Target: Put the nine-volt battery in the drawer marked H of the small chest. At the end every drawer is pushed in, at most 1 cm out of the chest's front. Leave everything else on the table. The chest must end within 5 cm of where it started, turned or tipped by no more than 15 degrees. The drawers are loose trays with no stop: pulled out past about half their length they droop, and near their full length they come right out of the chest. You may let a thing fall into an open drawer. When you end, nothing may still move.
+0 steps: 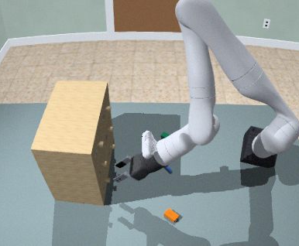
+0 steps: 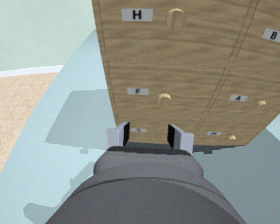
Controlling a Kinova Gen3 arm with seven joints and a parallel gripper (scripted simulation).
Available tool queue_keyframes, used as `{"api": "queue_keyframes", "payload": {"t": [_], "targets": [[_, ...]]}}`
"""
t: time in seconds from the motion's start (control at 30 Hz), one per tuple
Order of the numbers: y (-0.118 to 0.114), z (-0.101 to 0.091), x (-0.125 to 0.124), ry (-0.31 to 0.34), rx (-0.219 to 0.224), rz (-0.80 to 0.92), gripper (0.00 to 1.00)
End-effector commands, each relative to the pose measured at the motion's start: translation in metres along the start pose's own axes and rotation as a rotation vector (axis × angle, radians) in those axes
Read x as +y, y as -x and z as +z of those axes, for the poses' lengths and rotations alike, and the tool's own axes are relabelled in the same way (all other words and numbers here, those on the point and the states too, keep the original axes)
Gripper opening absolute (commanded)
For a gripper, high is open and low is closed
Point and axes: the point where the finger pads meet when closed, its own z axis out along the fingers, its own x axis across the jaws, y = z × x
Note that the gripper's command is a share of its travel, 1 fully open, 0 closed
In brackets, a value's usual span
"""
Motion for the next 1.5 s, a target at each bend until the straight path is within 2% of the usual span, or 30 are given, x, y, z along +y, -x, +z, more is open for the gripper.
{"api": "queue_keyframes", "payload": {"t": [0.0, 0.6, 1.47], "targets": [[0.0031, 0.0026, 0.005, 0.003, -0.007, 0.001, 1.0], [0.0031, 0.0075, 0.0056, -0.028, -0.007, 0.001, 1.0], [0.0032, 0.0091, 0.006, -0.04, -0.007, 0.001, 1.0]]}}
